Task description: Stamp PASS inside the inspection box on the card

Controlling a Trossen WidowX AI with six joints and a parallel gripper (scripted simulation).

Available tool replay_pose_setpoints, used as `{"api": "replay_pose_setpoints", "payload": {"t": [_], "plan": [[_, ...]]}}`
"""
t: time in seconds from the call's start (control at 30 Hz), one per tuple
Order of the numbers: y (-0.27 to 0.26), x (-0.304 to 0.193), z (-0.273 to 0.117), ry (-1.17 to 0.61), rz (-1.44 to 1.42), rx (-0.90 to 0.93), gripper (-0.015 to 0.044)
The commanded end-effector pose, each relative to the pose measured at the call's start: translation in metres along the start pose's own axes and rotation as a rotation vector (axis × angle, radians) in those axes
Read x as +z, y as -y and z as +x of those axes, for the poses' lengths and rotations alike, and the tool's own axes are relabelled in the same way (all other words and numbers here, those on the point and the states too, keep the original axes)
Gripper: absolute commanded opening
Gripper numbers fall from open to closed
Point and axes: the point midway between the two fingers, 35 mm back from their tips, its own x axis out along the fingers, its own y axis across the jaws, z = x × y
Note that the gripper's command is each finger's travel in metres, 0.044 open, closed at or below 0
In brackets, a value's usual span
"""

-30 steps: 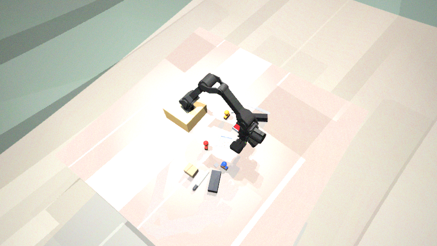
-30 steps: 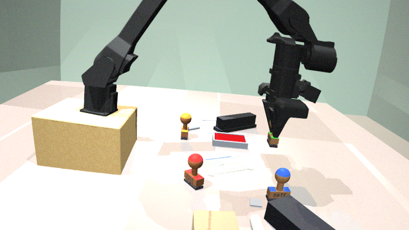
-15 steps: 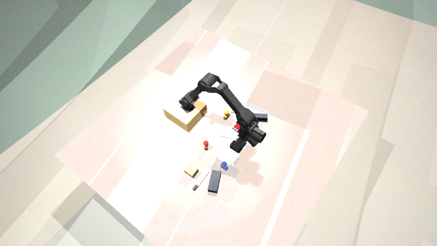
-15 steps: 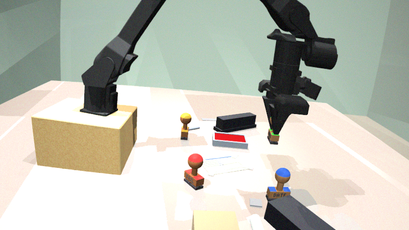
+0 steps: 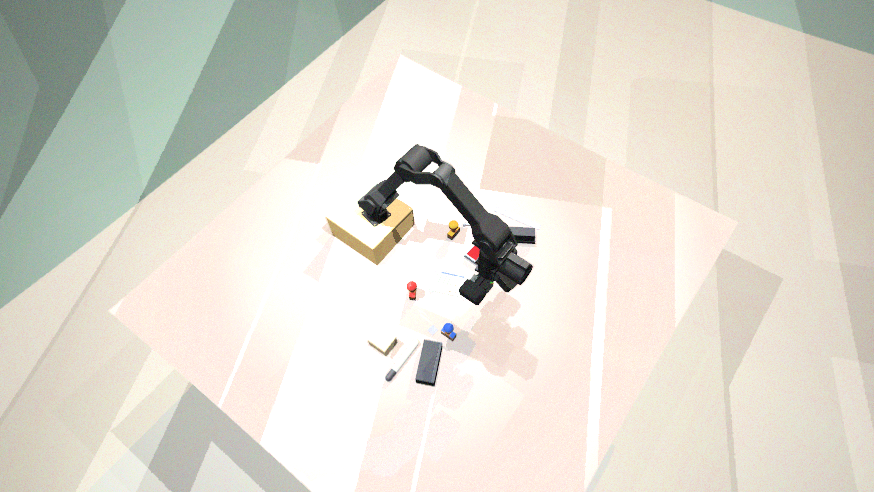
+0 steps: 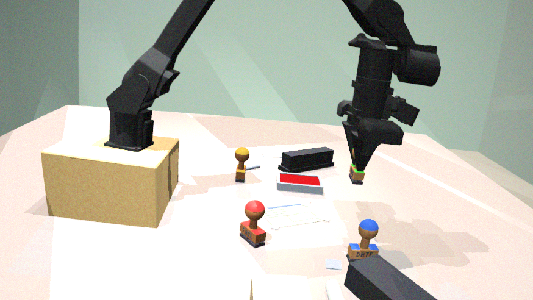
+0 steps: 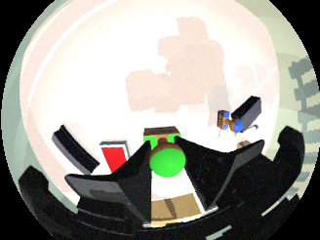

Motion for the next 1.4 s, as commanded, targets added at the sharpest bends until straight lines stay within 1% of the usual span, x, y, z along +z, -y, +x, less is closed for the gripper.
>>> {"api": "replay_pose_setpoints", "payload": {"t": [0.0, 0.23, 0.83, 1.37], "plan": [[-0.001, 0.001, -0.005, 0.008, -0.004, 0.005, 0.0000], [-0.005, -0.002, -0.008, 0.008, -0.004, 0.005, 0.0000], [-0.099, -0.078, -0.007, 0.002, -0.003, 0.013, 0.0000], [-0.102, -0.081, 0.000, 0.002, -0.004, 0.013, 0.0000]]}}
